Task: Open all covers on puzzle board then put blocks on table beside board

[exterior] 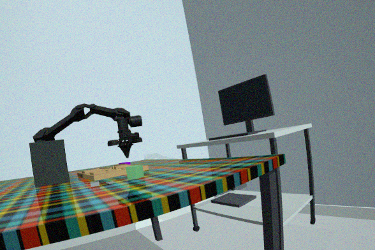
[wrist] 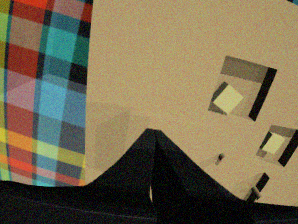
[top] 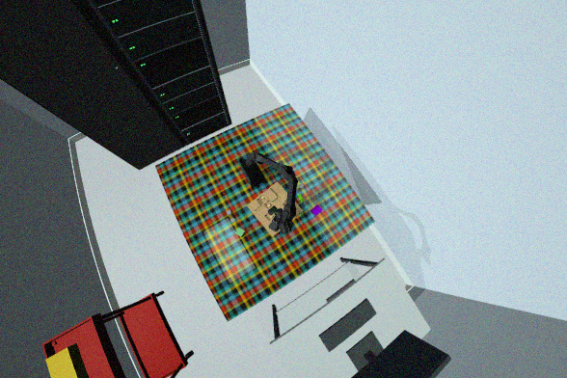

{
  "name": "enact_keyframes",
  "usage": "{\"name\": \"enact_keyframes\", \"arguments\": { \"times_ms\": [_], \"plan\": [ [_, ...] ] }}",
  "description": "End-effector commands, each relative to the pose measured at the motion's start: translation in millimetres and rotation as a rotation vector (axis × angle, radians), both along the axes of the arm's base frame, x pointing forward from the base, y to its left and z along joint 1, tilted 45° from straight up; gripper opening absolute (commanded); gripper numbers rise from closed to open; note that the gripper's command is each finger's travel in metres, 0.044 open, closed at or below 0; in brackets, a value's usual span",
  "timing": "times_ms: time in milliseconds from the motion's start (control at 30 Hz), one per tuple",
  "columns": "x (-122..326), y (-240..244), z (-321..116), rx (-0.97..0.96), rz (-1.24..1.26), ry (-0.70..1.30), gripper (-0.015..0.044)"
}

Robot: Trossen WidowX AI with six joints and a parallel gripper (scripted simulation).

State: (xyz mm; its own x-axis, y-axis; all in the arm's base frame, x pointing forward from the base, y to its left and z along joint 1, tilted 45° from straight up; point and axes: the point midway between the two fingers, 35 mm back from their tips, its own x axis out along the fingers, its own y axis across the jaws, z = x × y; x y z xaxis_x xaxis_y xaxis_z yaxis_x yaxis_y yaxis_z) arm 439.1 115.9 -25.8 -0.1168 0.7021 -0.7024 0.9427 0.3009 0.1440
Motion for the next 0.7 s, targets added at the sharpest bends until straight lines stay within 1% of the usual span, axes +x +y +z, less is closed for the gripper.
{"name": "enact_keyframes", "arguments": {
  "times_ms": [0, 667],
  "plan": [
    [-9, -4, -1, -0.002, 0.000, 0.005, 0.0000],
    [-96, -40, -1, -0.010, -0.013, 0.017, 0.0000]
  ]
}}
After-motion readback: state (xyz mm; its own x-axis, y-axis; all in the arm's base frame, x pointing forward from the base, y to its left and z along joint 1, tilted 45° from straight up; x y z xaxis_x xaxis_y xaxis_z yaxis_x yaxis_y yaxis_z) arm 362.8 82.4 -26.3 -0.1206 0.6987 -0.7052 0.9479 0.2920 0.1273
